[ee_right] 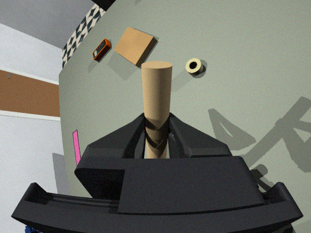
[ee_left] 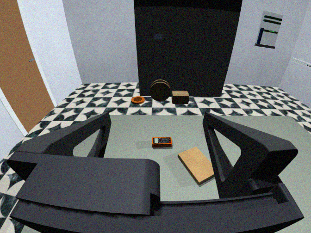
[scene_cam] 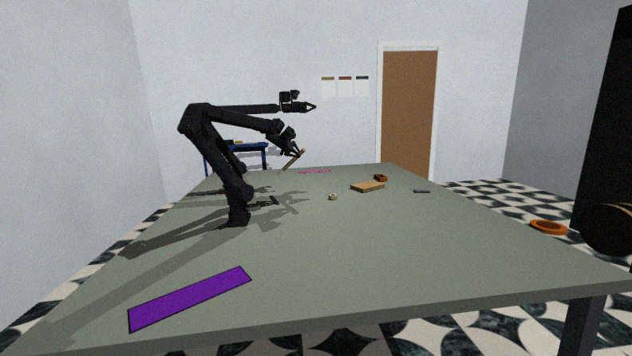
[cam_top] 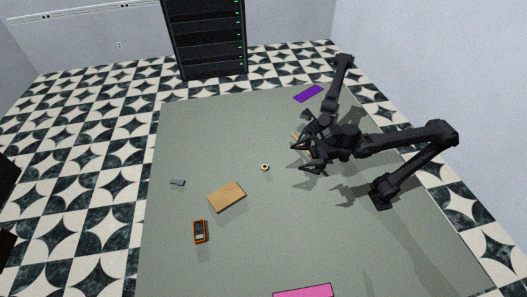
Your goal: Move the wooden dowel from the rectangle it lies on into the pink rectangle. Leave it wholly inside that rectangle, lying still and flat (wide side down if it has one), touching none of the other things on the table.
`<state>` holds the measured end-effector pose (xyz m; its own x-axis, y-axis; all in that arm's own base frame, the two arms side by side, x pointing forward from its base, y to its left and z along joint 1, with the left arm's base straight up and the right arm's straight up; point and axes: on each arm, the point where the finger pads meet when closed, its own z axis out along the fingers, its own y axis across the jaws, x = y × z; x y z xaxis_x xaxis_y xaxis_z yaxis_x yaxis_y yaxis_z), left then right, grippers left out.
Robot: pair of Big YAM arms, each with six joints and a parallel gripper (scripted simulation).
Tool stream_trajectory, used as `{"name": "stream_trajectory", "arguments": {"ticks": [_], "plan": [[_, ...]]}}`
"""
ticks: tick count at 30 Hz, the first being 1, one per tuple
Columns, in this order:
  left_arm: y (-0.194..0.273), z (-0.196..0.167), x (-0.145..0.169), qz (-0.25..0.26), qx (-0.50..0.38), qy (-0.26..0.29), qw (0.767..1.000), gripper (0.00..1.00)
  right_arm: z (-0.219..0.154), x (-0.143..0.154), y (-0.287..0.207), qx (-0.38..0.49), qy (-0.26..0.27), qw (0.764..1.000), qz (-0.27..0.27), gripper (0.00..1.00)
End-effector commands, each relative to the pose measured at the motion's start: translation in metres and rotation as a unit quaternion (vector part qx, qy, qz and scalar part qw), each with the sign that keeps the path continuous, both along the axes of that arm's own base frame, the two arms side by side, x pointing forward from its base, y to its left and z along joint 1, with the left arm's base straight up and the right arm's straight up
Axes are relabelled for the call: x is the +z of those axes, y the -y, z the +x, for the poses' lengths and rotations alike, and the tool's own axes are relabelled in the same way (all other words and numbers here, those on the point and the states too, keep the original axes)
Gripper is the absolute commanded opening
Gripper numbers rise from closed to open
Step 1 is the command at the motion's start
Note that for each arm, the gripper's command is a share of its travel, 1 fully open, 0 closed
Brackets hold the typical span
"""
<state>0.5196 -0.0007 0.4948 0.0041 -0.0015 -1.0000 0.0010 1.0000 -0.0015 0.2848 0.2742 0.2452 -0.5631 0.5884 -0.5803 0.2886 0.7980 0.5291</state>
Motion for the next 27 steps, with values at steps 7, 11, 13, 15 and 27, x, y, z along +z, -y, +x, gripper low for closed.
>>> {"name": "stream_trajectory", "arguments": {"ticks": [7,11,13,15,27], "plan": [[0.004,-0.006,0.022,-0.007,-0.002,0.019,1.0,1.0,-0.049,0.017,-0.032,0.054,0.03,0.997,0.051,0.0],[0.004,-0.006,0.022,-0.007,-0.002,0.019,1.0,1.0,-0.054,0.017,-0.035,0.061,0.031,0.996,0.051,0.0],[0.004,-0.006,0.022,-0.007,-0.002,0.019,1.0,1.0,-0.054,0.014,-0.038,0.063,0.03,0.996,0.047,0.0],[0.004,-0.006,0.022,-0.007,-0.002,0.019,1.0,1.0,-0.048,0.017,-0.036,0.063,0.03,0.997,0.04,0.0],[0.004,-0.006,0.022,-0.007,-0.002,0.019,1.0,0.38,-0.044,0.007,-0.031,0.062,0.017,0.998,0.013,0.0]]}}
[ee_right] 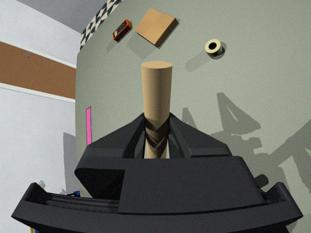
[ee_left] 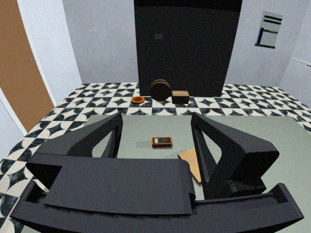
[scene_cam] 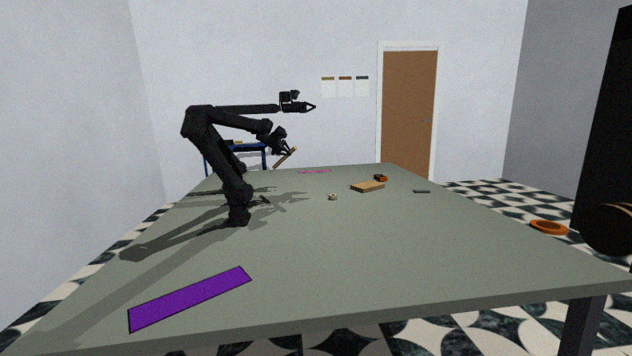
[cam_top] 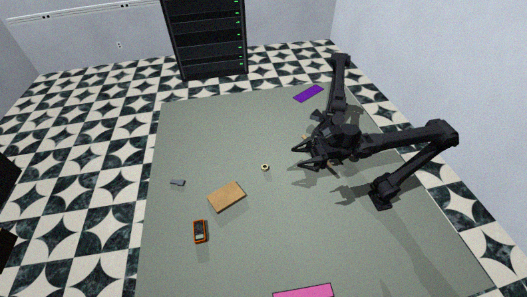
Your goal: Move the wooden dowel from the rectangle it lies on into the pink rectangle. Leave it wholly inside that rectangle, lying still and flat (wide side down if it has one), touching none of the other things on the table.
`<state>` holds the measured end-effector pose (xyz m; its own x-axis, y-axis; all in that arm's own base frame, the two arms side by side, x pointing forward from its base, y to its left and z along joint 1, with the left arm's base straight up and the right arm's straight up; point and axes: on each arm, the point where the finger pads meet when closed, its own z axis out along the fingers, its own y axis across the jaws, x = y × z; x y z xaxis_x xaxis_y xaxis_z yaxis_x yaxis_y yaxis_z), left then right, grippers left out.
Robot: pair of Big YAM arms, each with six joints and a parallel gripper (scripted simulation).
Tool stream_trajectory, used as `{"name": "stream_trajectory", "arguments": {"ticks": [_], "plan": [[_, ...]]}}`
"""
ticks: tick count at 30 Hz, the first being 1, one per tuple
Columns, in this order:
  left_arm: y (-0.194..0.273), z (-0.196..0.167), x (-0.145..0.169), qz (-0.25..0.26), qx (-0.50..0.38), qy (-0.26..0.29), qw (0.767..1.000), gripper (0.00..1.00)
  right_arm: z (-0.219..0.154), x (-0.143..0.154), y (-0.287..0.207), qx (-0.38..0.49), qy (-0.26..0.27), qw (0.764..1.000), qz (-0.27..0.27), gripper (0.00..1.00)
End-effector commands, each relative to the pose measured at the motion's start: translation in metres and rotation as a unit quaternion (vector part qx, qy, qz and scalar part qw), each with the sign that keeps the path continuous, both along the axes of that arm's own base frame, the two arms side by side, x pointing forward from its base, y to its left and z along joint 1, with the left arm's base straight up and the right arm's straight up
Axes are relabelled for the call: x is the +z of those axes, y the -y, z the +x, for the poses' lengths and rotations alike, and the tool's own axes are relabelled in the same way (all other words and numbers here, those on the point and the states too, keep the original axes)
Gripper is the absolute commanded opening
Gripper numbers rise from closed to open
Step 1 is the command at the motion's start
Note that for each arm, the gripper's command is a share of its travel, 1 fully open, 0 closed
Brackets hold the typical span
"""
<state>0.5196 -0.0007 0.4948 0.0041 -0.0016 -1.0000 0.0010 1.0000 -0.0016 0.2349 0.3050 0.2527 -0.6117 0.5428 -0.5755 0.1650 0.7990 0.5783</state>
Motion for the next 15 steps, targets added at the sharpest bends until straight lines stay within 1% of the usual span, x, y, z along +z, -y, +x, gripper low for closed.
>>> {"name": "stream_trajectory", "arguments": {"ticks": [1,15], "plan": [[0.004,-0.0056,0.0222,-0.007,-0.002,0.019,1.0,0.38,0.0056,-0.0009,-0.0005,-0.002,-0.002,1.0,-0.012,0.0],[0.004,-0.0056,0.0222,-0.005,-0.002,0.019,1.0,0.38,0.0062,0.002,-0.0013,-0.002,-0.002,1.0,-0.01,0.0]]}}
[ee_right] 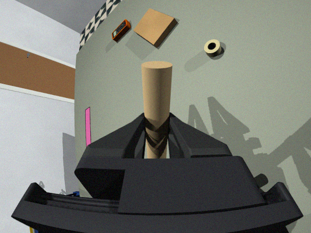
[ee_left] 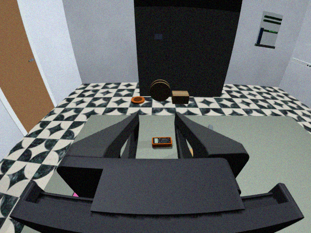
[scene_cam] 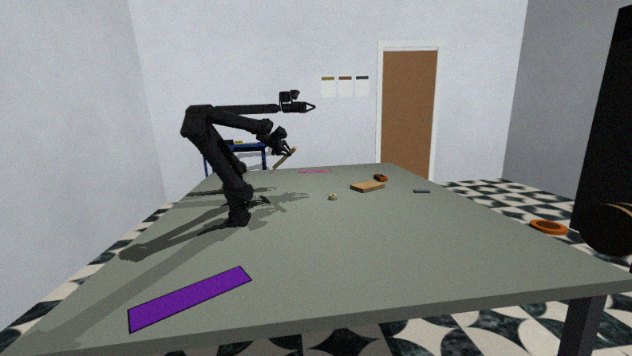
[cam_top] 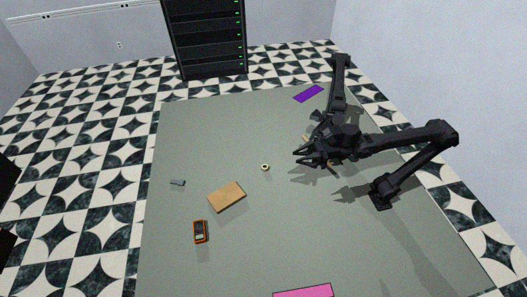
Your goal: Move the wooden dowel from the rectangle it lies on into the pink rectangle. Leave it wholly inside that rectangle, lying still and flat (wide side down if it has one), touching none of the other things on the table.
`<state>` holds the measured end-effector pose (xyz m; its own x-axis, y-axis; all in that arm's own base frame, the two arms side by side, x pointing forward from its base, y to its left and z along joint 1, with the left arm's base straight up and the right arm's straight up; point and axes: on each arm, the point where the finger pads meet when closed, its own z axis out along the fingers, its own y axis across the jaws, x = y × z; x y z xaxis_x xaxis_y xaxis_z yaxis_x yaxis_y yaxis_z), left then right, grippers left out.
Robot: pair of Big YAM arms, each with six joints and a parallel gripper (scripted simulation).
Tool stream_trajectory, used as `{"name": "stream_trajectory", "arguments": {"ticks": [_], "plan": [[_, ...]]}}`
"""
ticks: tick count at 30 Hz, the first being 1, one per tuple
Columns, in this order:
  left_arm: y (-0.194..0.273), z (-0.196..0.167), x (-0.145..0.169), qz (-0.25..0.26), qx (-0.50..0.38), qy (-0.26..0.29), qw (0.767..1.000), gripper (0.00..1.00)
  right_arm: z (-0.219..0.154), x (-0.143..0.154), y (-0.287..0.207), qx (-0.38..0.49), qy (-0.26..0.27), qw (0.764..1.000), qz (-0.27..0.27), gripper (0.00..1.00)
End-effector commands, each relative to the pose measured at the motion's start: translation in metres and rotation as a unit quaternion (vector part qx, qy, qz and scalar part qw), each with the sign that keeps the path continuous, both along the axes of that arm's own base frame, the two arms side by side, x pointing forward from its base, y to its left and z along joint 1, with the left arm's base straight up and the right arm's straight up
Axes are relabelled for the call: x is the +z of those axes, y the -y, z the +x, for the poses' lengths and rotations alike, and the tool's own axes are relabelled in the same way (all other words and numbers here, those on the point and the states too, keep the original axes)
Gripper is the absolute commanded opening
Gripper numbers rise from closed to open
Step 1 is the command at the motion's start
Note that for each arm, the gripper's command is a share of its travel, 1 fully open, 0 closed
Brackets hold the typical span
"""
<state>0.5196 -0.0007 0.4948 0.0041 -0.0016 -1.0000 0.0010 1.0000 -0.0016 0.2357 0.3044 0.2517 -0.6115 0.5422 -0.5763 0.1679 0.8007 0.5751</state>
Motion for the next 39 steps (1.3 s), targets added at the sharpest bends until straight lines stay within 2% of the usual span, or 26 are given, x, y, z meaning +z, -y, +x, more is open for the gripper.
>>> {"name": "stream_trajectory", "arguments": {"ticks": [1,9,20,35,39], "plan": [[0.007,-0.007,0.016,0.0,-0.005,0.011,1.0,0.38,0.005,0.003,-0.002,-0.001,-0.001,1.0,-0.008,0.0],[0.026,-0.02,0.013,0.007,-0.014,0.011,1.0,0.38,0.005,0.003,-0.002,-0.001,-0.001,1.0,-0.008,0.0],[0.067,-0.057,-0.002,0.016,-0.021,0.002,1.0,0.38,0.005,0.003,-0.002,-0.001,-0.001,1.0,-0.008,0.0],[0.123,-0.139,-0.041,0.033,-0.036,-0.014,0.999,0.38,0.005,0.003,-0.002,-0.001,-0.001,1.0,-0.008,0.0],[0.128,-0.15,-0.048,0.037,-0.038,-0.016,0.998,0.38,0.005,0.003,-0.002,-0.001,-0.001,1.0,-0.008,0.0]]}}
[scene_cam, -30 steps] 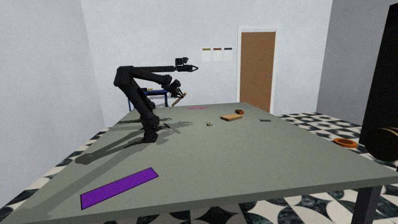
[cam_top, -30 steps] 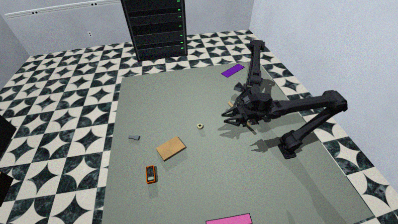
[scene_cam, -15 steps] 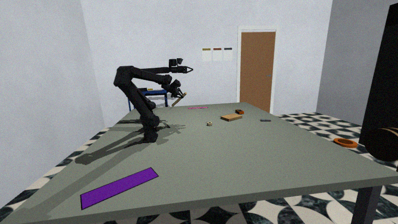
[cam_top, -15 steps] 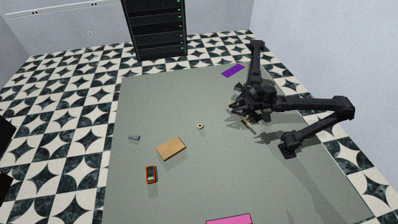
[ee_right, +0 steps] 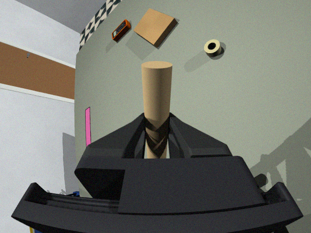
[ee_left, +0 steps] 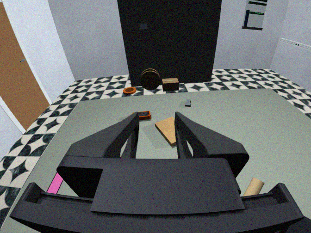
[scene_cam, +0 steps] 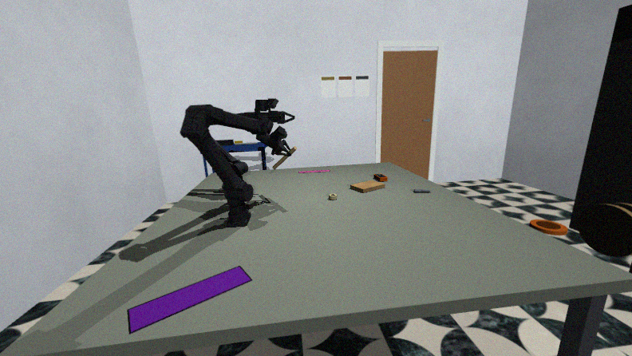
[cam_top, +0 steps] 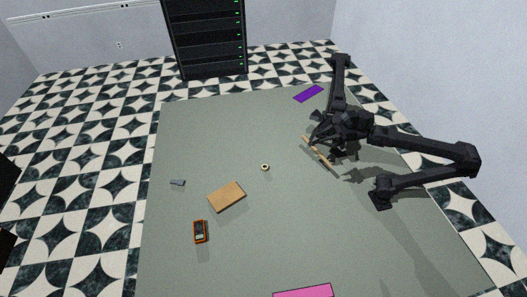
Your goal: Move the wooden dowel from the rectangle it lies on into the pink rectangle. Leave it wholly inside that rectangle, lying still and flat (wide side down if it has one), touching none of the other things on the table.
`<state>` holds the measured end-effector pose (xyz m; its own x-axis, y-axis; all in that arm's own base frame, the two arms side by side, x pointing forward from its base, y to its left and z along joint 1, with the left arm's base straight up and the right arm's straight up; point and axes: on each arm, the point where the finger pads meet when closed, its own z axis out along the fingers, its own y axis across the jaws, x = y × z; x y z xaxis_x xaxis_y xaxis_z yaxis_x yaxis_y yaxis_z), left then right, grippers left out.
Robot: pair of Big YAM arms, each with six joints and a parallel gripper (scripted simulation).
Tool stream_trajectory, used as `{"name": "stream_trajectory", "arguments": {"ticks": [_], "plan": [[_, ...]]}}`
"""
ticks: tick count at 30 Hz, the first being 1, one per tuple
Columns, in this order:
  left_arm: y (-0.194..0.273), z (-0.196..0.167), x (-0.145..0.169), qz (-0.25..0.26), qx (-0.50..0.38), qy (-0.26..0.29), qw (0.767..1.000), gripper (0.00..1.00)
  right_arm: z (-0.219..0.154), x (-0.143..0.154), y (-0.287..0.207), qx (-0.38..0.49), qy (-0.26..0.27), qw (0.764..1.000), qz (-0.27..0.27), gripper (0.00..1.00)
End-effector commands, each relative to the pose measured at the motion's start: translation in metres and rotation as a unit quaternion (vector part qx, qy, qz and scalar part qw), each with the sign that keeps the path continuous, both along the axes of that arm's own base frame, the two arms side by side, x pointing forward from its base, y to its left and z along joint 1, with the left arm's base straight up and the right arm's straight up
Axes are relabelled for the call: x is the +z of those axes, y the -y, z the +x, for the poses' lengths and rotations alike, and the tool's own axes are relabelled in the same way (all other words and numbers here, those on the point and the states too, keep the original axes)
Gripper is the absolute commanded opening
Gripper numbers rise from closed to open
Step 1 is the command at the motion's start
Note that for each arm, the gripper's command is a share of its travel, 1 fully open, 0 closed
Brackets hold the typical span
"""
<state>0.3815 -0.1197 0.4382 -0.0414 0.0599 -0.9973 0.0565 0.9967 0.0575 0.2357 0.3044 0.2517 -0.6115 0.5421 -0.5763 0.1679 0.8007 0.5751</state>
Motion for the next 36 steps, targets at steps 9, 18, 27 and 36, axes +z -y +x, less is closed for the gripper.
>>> {"name": "stream_trajectory", "arguments": {"ticks": [9,18,27,36], "plan": [[0.022,-0.055,-0.018,0.02,-0.017,0.001,1.0,0.38,0.005,0.003,-0.002,-0.001,-0.001,1.0,-0.008,0.0],[0.027,-0.077,-0.033,0.028,-0.023,-0.001,0.999,0.38,0.005,0.003,-0.002,-0.001,-0.001,1.0,-0.008,0.0],[0.03,-0.099,-0.049,0.037,-0.029,-0.003,0.999,0.38,0.005,0.003,-0.002,-0.001,-0.001,1.0,-0.008,0.0],[0.031,-0.115,-0.064,0.046,-0.035,-0.004,0.998,0.38,0.005,0.003,-0.002,-0.001,-0.001,1.0,-0.008,0.0]]}}
